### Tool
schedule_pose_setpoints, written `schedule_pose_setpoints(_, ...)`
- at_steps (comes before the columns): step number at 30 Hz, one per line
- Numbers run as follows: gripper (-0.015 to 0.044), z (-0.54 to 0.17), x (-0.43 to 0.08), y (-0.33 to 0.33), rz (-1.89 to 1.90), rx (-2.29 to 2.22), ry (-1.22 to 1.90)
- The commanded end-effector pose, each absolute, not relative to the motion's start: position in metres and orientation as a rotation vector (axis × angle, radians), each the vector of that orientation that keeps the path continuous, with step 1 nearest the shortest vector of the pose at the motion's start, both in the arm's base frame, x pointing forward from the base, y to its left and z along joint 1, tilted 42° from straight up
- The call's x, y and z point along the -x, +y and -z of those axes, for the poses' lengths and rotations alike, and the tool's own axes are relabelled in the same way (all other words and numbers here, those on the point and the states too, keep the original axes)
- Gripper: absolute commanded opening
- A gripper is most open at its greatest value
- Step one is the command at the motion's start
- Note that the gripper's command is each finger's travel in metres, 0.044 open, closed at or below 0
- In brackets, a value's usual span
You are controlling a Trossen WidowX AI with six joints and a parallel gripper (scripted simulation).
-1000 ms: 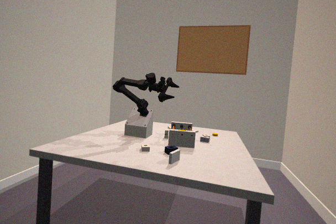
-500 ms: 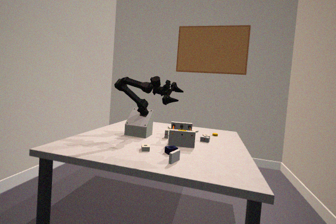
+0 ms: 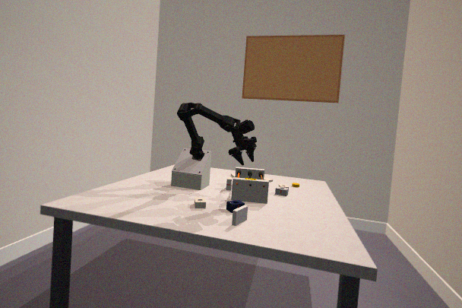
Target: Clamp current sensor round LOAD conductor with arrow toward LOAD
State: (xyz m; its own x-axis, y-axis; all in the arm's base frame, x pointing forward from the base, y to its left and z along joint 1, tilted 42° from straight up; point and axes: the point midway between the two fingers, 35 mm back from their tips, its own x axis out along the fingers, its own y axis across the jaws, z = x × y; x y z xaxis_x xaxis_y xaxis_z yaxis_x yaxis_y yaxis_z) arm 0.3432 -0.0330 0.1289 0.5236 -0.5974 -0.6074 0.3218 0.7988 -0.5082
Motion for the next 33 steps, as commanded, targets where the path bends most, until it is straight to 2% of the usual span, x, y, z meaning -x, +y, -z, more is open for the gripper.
schedule_pose_setpoints(1,0.0440,-0.122,-0.340,-0.036,0.636,0.463,0.916)
schedule_pose_setpoints(23,0.0440,-0.119,-0.339,-0.035,0.630,0.468,0.924)
schedule_pose_setpoints(27,0.0440,-0.068,-0.315,-0.015,0.525,0.568,1.091)
schedule_pose_setpoints(33,0.0440,0.001,-0.254,0.004,0.368,0.752,1.378)
